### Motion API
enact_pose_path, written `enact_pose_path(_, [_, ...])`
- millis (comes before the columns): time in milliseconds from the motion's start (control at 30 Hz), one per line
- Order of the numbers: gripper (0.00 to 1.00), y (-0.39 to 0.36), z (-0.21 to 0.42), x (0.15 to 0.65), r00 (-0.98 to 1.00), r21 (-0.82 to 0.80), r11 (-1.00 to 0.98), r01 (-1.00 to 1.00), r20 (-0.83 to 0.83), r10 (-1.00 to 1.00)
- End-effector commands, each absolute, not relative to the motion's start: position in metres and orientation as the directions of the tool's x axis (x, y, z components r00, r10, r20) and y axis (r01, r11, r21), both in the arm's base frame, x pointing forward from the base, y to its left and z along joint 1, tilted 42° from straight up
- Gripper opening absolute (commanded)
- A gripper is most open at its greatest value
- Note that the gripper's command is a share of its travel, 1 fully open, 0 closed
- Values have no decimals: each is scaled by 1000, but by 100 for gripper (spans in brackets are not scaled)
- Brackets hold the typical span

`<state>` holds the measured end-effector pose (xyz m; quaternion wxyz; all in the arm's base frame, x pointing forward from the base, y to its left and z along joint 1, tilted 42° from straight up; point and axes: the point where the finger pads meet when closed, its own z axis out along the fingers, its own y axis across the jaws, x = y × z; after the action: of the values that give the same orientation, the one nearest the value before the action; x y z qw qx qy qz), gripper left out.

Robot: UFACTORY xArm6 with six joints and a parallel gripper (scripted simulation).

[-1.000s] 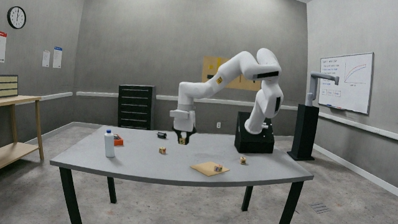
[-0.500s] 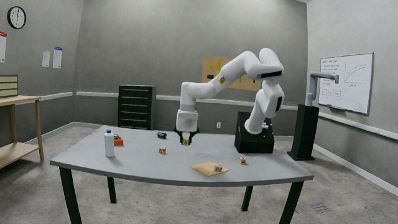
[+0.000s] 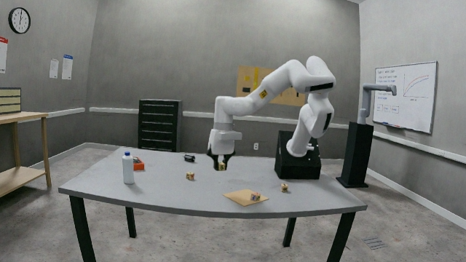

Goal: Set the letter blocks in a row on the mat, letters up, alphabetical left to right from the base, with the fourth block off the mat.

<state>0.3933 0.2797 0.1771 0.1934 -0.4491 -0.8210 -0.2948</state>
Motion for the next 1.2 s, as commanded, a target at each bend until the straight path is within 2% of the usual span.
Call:
enact_pose_path(0, [28, 281, 181, 390, -636, 396, 500, 771, 535, 556])
enact_pose_path(300, [28, 284, 184, 383, -775, 493, 600, 630, 446, 448])
enact_pose_path(633, [28, 288, 189, 373, -935, 609, 711, 352, 267, 234])
enact_pose_path(867, [28, 290, 191, 368, -975, 640, 737, 216, 178, 131])
enact_pose_path(900, [28, 291, 192, 365, -990, 653, 746, 135, 124, 70])
enact_pose_path(1167, [28, 293, 195, 358, -996, 664, 744, -75, -15, -88])
